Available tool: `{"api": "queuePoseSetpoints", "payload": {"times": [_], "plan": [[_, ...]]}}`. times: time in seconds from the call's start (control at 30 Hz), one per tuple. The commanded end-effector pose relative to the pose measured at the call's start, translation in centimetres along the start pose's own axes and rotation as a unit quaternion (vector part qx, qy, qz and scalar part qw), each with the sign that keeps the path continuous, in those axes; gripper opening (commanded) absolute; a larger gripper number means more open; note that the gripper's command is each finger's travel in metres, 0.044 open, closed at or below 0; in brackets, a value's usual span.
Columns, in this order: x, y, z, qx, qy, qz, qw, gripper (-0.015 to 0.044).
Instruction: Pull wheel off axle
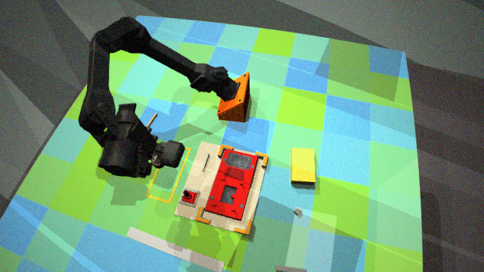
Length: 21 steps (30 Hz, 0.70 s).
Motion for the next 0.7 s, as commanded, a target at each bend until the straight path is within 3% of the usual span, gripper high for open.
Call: {"api": "queuePoseSetpoints", "payload": {"times": [0.0,0.4,0.67], "plan": [[-0.5,-0.8,0.1,-0.002,-0.003,0.001,1.0,0.0],[-0.4,-0.8,-2.1,-0.002,-0.003,0.001,1.0,0.0],[-0.1,-0.7,-5.9,0.0,-0.003,0.001,1.0,0.0]]}}
Point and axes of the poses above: the point midway between the two fingers, 35 mm back from their tips, its own z axis back along the fingers, its own y axis across the jaws, x = y × z, the point moved 4 cm from there along z, back along the fingers, and after that the axes turned 12 degrees about -z, right-handed, at the moved point
